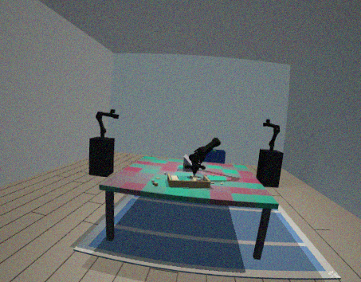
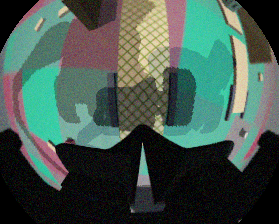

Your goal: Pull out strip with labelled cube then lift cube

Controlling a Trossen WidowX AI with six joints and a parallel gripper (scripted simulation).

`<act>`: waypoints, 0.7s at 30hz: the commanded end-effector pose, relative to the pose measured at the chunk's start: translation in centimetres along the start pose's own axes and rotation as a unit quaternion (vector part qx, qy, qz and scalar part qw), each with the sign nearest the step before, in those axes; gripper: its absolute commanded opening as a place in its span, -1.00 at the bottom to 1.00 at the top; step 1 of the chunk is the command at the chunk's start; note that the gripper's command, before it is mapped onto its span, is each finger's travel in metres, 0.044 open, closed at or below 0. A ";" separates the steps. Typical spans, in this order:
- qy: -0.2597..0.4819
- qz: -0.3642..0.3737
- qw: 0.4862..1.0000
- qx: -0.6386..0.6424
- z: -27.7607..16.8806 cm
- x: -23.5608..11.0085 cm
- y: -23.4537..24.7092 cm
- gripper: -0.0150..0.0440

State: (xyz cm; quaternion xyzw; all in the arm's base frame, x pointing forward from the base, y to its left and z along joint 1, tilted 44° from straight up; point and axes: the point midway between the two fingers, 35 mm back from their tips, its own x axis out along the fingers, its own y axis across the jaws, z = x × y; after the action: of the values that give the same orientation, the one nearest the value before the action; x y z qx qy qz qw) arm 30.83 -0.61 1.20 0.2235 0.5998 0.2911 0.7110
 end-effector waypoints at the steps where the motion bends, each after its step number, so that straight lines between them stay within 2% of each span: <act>1: 0.009 0.000 1.000 0.002 -1.2 0.4 0.0 -0.49; 21: 0.010 0.000 1.000 0.002 -4.3 0.4 -0.1 -0.49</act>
State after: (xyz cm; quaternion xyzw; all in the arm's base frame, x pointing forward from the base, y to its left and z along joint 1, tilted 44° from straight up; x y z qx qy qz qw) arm 27.76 -0.85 0.54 0.2233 0.5993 0.2904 0.7118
